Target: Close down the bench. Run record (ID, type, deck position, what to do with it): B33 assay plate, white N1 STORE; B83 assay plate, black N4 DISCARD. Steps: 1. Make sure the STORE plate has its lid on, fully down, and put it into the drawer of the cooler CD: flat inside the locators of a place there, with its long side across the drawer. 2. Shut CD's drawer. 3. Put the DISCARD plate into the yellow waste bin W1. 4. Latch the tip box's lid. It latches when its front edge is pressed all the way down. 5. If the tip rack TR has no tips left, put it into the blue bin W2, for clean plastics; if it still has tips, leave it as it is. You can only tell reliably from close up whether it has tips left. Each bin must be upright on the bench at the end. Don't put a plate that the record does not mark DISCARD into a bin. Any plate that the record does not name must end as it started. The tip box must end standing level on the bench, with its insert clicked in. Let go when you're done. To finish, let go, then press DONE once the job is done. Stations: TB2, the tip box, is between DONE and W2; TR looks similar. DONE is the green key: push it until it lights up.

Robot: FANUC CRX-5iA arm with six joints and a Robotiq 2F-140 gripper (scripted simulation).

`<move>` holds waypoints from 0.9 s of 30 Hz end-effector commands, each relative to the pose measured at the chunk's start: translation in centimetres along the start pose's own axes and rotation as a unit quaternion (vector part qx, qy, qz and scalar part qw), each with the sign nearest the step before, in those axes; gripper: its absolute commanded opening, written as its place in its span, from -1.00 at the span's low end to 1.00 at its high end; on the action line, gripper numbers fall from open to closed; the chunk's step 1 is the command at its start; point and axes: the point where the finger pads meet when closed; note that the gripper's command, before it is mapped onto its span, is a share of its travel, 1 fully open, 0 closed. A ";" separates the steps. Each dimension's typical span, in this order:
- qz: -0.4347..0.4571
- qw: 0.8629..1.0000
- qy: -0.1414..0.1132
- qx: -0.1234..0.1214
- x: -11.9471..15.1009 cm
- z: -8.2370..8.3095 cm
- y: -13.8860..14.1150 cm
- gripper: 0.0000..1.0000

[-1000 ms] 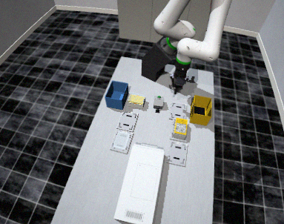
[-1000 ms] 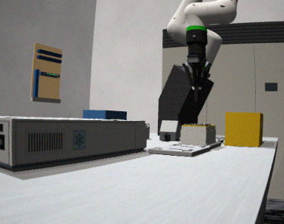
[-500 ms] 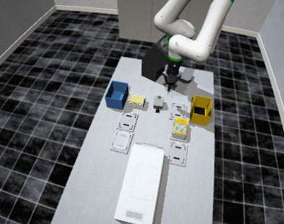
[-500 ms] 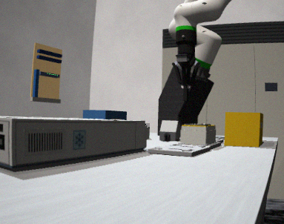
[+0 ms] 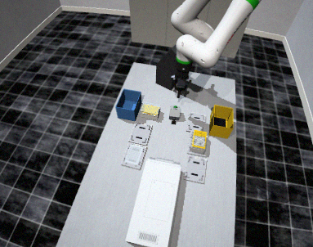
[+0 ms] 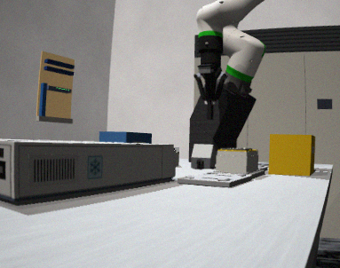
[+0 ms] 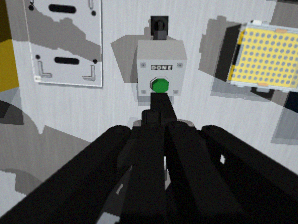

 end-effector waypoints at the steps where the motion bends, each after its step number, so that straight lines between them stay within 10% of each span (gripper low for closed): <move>1: 0.001 1.000 0.000 -0.001 0.1 0.1 0.9 -0.80; 27: 0.001 1.000 0.000 -0.001 0.1 -3.6 0.9 -0.80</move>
Point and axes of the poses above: the point where the finger pads meet when closed, its own z axis back along the fingers, its own y axis across the jaws, x = y × z, and after that the axes turned 1 degree about -z, right-handed
